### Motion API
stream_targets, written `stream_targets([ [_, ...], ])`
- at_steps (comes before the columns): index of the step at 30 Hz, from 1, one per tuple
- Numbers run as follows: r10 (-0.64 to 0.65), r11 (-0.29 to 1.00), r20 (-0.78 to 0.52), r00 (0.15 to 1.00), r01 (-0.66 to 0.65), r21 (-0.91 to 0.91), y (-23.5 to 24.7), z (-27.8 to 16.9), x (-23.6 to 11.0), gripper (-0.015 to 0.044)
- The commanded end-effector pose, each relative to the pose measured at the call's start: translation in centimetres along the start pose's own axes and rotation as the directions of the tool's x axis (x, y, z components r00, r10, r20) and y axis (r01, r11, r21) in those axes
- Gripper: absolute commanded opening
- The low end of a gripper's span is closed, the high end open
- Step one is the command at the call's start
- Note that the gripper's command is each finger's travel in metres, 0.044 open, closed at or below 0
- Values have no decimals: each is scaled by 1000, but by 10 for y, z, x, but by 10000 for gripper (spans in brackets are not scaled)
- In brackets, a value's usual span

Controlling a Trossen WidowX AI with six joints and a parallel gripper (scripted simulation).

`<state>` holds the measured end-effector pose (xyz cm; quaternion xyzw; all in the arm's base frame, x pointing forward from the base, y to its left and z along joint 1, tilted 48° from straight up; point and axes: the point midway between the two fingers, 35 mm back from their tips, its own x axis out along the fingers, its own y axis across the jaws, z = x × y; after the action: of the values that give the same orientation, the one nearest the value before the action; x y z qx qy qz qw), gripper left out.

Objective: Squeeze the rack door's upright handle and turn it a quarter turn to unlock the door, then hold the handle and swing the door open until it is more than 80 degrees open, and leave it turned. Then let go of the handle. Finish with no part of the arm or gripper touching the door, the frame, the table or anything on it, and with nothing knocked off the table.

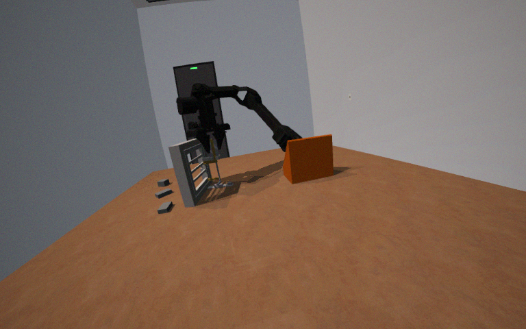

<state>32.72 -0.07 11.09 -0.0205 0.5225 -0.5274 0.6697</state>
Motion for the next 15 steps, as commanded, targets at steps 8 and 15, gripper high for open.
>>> stream_targets([
  [8,-2,860,4,1000,4,-511,0,0,0,286],
  [15,-2,635,4,1000,4,-773,0,0,0,286],
])
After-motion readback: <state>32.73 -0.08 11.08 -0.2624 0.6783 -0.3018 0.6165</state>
